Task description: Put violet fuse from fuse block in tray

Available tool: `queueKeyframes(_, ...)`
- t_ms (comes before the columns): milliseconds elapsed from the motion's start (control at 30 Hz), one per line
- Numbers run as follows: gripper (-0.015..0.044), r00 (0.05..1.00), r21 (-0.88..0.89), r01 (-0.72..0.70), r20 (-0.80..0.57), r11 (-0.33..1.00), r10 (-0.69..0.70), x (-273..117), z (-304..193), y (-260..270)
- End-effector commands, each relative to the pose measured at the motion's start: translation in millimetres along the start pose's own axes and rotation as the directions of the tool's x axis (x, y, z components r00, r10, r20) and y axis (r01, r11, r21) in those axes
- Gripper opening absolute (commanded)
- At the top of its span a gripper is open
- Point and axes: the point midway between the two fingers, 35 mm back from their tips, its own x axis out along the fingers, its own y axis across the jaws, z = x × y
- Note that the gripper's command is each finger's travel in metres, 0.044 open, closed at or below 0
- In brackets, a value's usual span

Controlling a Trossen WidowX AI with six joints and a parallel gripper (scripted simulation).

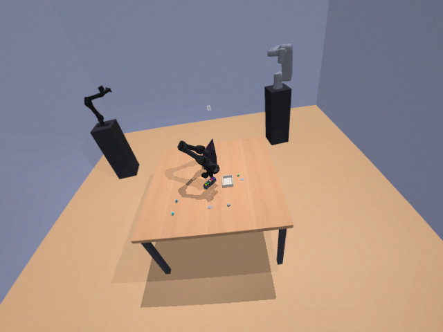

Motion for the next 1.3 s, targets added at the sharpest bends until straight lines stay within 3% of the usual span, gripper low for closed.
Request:
queueKeyframes(0, 0.0000, 1.000, 0.004, -0.005, 0.004, 1.000, 0.005, -1.1, 16.6, 11.0)
queueKeyframes(733, 0.0000, 1.000, 0.008, -0.002, -0.001, 1.000, 0.002, 2.0, 94.3, 102.0)
queueKeyframes(1267, 0.0000, 1.000, 0.008, -0.001, -0.001, 1.000, 0.001, 21.2, 96.6, 105.0)
